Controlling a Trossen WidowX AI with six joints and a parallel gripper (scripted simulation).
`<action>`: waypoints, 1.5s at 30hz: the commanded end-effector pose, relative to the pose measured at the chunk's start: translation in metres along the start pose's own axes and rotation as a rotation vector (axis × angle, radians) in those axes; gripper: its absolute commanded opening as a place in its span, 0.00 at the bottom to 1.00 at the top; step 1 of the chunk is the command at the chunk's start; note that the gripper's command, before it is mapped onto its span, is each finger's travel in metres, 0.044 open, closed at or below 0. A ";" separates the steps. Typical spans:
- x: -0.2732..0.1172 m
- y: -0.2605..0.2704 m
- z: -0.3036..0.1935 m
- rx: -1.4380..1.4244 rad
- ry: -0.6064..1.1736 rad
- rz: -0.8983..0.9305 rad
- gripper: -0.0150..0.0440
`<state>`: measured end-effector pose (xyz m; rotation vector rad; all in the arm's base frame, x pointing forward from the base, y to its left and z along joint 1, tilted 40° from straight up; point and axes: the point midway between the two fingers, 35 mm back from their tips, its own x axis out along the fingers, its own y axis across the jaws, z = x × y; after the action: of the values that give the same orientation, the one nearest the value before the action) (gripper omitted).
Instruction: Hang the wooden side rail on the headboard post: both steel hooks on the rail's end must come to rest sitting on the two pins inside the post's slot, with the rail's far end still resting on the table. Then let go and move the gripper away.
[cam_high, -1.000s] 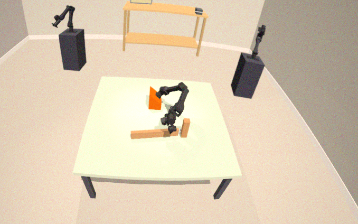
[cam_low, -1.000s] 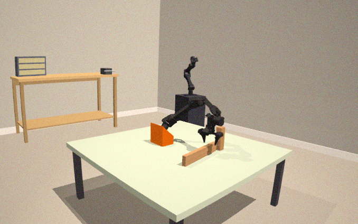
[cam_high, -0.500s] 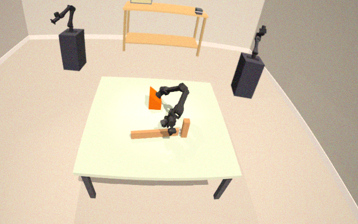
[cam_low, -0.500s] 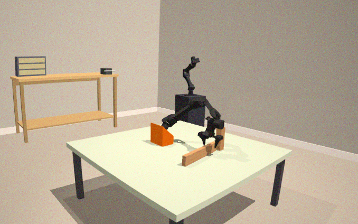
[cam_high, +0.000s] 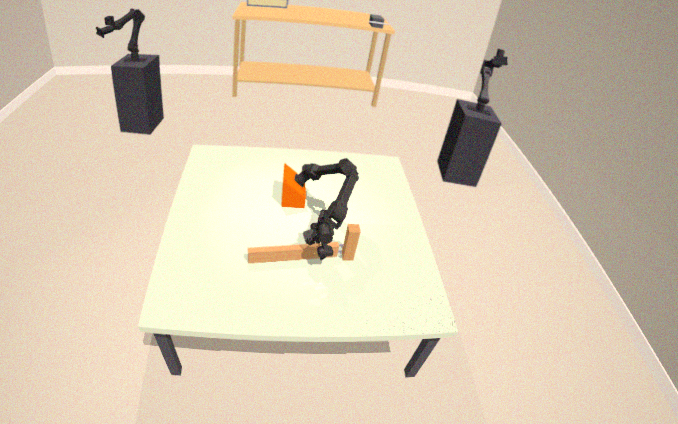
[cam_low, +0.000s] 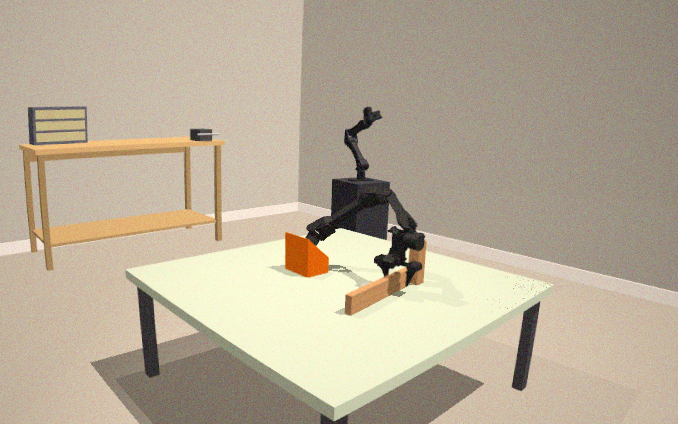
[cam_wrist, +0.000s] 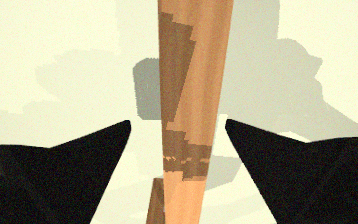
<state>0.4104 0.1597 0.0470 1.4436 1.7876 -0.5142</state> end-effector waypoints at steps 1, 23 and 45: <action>0.006 -0.002 0.001 0.009 0.005 -0.005 1.00; 0.006 -0.002 0.001 0.009 0.005 -0.005 0.28; 0.006 -0.003 0.001 0.113 0.005 -0.005 0.25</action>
<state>0.4089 0.1624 0.0420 1.4903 1.7900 -0.5814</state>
